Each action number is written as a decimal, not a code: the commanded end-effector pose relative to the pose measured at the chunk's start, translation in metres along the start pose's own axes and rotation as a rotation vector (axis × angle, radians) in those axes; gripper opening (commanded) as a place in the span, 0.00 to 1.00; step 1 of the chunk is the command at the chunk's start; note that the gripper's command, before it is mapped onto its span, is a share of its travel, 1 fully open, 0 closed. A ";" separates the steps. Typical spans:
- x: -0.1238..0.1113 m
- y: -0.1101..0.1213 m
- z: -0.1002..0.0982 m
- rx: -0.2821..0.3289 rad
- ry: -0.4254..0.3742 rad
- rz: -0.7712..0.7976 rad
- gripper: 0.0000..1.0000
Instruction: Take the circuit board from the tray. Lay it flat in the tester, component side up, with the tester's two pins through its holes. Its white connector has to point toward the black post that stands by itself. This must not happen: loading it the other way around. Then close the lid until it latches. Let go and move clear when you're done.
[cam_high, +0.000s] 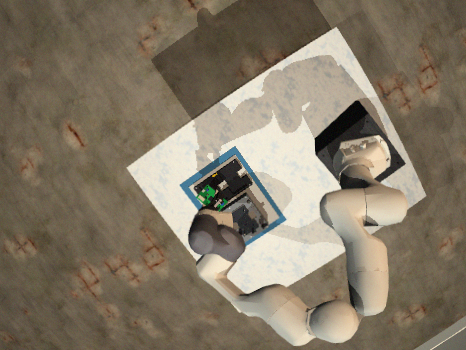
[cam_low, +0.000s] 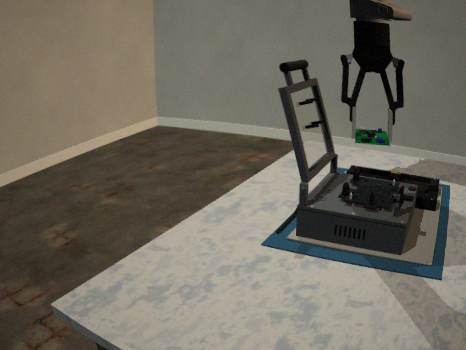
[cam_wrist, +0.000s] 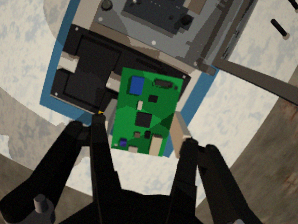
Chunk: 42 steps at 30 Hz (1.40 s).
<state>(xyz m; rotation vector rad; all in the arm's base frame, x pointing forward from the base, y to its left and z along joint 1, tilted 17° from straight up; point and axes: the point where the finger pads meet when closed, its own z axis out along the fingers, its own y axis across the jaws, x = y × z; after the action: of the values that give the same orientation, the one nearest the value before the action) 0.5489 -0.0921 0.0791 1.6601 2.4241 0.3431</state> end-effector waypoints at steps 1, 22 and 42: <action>-0.002 -0.002 0.000 -0.003 -0.005 -0.106 0.46; -0.002 -0.002 0.000 -0.002 -0.005 -0.436 0.46; -0.002 -0.002 0.000 -0.001 -0.006 -0.855 0.46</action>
<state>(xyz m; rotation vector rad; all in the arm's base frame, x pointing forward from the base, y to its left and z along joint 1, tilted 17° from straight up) 0.5484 -0.0900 0.0787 0.7602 2.7939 0.2250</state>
